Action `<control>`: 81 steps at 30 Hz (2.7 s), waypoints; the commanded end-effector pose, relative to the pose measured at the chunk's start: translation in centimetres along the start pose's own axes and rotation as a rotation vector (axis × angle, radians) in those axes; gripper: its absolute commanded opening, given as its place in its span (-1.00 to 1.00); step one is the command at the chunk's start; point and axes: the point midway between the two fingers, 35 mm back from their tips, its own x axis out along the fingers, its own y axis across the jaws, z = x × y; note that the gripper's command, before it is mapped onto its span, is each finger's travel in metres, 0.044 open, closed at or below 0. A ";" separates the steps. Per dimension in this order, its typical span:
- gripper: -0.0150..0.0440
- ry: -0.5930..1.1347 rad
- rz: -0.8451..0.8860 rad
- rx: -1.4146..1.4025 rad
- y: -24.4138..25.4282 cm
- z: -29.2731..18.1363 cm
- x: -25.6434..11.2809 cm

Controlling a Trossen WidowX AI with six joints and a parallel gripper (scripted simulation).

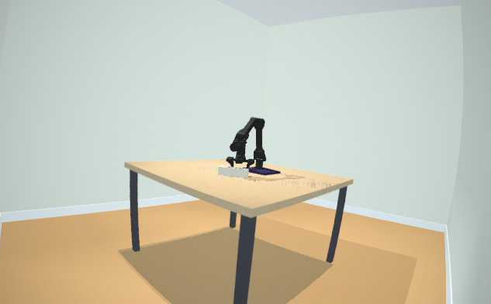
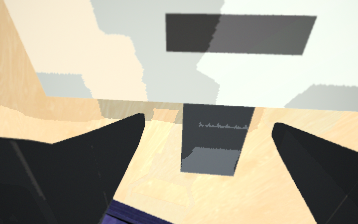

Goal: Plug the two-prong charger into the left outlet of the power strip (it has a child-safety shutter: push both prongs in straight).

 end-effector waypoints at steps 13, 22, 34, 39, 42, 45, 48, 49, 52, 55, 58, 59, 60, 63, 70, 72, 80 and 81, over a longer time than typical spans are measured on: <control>1.00 -0.007 0.002 -0.006 0.0 -1.0 0.0; 1.00 -0.007 0.002 -0.006 -0.1 -2.0 0.1; 1.00 -0.006 0.002 -0.007 -0.1 -3.5 0.2; 1.00 -0.006 0.002 -0.007 -0.1 -4.1 0.3; 1.00 -0.006 0.002 -0.007 -0.1 -4.5 0.3; 1.00 -0.005 0.002 -0.007 -0.1 -4.9 0.4; 1.00 -0.005 0.002 -0.007 -0.1 -5.2 0.4; 1.00 -0.005 0.002 -0.007 -0.1 -5.3 0.4; 1.00 -0.005 0.002 -0.007 -0.1 -5.7 0.5; 1.00 -0.011 0.002 0.002 -0.1 -5.6 0.4; 1.00 -0.130 -0.009 0.045 -0.2 -5.5 -0.9; 1.00 -0.183 -0.014 0.063 -0.2 -5.4 -1.5; 1.00 -0.235 -0.019 0.081 -0.2 -5.4 -2.1; 1.00 -0.393 -0.032 0.127 -0.3 -5.3 -3.9; 1.00 -0.746 -0.059 0.201 -0.1 -5.8 -8.0; 1.00 -0.779 -0.062 0.205 -0.1 -5.9 -8.3; 1.00 -0.779 -0.062 0.205 -0.1 -5.9 -8.3; 1.00 -0.779 -0.062 0.205 -0.1 -5.9 -8.3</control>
